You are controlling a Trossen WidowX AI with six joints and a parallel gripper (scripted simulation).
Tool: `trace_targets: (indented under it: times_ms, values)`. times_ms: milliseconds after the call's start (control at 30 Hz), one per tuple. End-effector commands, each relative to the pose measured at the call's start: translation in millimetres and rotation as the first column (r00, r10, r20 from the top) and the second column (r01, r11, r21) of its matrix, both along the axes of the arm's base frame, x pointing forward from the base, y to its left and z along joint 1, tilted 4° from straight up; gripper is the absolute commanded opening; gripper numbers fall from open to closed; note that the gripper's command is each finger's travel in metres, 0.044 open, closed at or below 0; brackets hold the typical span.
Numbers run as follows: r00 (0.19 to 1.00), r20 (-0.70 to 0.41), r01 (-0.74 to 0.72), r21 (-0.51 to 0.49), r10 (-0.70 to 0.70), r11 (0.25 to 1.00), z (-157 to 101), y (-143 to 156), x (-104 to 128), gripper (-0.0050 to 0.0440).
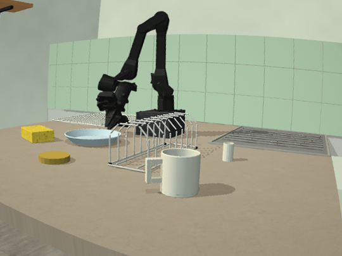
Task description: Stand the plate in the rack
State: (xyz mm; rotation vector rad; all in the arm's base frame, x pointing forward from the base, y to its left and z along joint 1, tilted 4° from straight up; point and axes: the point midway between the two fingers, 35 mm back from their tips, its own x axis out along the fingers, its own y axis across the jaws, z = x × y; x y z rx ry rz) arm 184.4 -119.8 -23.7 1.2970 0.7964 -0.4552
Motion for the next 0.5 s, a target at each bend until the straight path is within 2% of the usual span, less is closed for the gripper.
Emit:
trace_targets:
  times_ms: [0,467]
  values:
    - [1.000,-0.005,0.002,0.004,-0.002,1.000,-1.6,0.8,-0.1,0.0092]
    - [1.000,-0.005,0.002,0.004,-0.002,1.000,-3.4,1.1,1.5,0.0092]
